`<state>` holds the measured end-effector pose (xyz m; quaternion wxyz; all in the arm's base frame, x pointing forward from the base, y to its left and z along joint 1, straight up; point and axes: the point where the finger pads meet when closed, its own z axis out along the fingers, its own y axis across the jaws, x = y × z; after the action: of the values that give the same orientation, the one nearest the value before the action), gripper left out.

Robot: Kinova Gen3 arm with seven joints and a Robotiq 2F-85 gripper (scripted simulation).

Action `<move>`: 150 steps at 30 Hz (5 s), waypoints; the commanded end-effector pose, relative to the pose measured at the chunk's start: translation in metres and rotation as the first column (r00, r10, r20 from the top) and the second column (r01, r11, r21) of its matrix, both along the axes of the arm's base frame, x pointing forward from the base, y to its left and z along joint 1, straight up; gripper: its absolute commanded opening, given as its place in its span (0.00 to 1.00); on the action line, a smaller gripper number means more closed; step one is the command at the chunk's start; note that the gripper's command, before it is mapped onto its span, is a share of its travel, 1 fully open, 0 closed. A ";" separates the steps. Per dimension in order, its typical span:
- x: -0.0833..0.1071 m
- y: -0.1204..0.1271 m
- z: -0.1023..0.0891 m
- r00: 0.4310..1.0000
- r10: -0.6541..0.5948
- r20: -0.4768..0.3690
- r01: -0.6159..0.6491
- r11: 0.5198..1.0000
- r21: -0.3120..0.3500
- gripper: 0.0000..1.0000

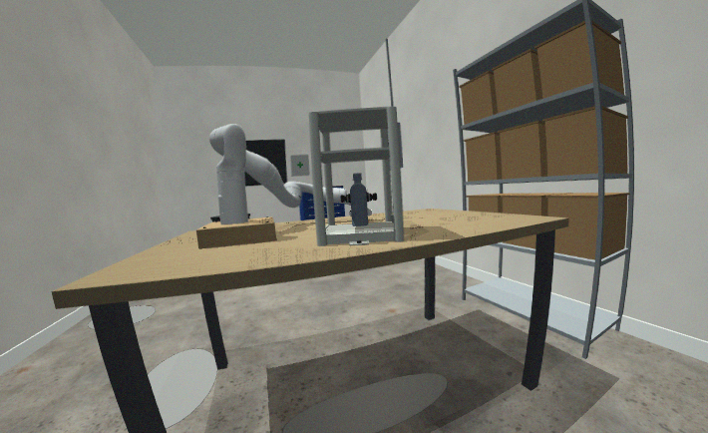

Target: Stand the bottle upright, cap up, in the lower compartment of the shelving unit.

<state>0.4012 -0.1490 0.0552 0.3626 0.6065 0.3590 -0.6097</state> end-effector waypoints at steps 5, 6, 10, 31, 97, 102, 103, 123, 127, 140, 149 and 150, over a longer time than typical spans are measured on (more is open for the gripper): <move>0.003 0.004 0.001 1.000 0.002 0.002 -0.002 1.000 0.001 0.73; 0.004 0.005 0.001 1.000 0.002 0.002 -0.002 1.000 0.001 0.73; 0.004 0.006 0.001 1.000 0.002 0.002 -0.002 1.000 0.001 0.73; 0.007 0.011 0.001 1.000 0.002 0.002 -0.002 1.000 0.001 0.73; 0.048 0.087 0.000 1.000 0.002 0.002 -0.002 1.000 0.001 0.73; 0.048 0.087 0.000 1.000 0.002 0.002 -0.002 1.000 0.001 0.73; 0.048 0.087 0.000 1.000 0.002 0.002 -0.002 1.000 0.001 0.73; 0.048 0.087 0.024 1.000 0.002 0.002 -0.002 1.000 0.001 0.73; 0.048 0.087 0.032 1.000 0.002 0.002 -0.002 1.000 0.001 0.73; 0.048 0.087 0.069 1.000 0.002 0.002 -0.002 1.000 0.001 0.73; 0.048 0.087 0.087 1.000 0.002 0.002 -0.002 1.000 0.001 0.73; 0.048 0.087 0.089 1.000 0.002 0.002 -0.002 1.000 0.001 0.73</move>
<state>0.4492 -0.0626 0.1389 0.3626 0.6040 0.3602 -0.6115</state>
